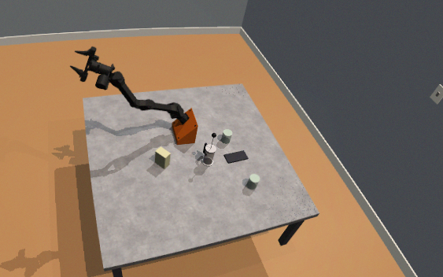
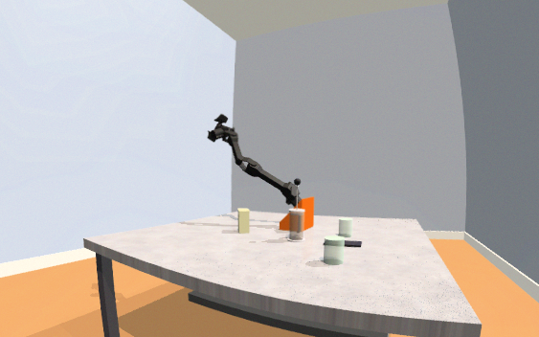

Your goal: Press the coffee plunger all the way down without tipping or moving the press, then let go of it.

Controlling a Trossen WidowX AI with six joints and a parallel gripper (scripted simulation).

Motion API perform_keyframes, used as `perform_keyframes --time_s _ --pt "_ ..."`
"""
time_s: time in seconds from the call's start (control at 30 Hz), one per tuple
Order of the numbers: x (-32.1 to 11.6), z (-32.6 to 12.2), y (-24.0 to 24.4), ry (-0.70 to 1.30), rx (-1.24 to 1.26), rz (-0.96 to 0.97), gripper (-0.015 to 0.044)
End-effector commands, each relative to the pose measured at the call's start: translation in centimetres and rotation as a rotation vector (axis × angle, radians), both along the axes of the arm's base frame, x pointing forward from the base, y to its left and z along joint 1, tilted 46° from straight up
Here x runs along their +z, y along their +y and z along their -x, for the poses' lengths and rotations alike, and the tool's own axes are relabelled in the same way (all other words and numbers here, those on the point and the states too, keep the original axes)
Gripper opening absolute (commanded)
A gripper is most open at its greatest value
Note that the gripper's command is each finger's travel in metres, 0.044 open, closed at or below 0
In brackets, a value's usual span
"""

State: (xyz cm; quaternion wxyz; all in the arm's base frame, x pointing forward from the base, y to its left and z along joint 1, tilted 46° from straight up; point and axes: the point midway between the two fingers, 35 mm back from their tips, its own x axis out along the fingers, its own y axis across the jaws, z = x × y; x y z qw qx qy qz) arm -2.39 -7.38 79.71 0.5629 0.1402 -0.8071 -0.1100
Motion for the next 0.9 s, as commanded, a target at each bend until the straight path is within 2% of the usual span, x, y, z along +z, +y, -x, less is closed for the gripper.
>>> perform_keyframes --time_s 0.0,0.03,0.27,0.63,0.87 --pt "0.0 0.1 0.1 -0.002 0.000 0.003 0.0426" --pt "0.0 0.2 0.2 -0.005 0.003 0.009 0.0440" --pt "0.0 3.0 3.6 -0.067 0.007 0.141 0.0440" --pt "-2.3 8.8 15.6 -0.165 0.049 0.584 0.0440" --pt "-3.4 8.8 19.2 -0.140 0.017 0.694 0.0440"
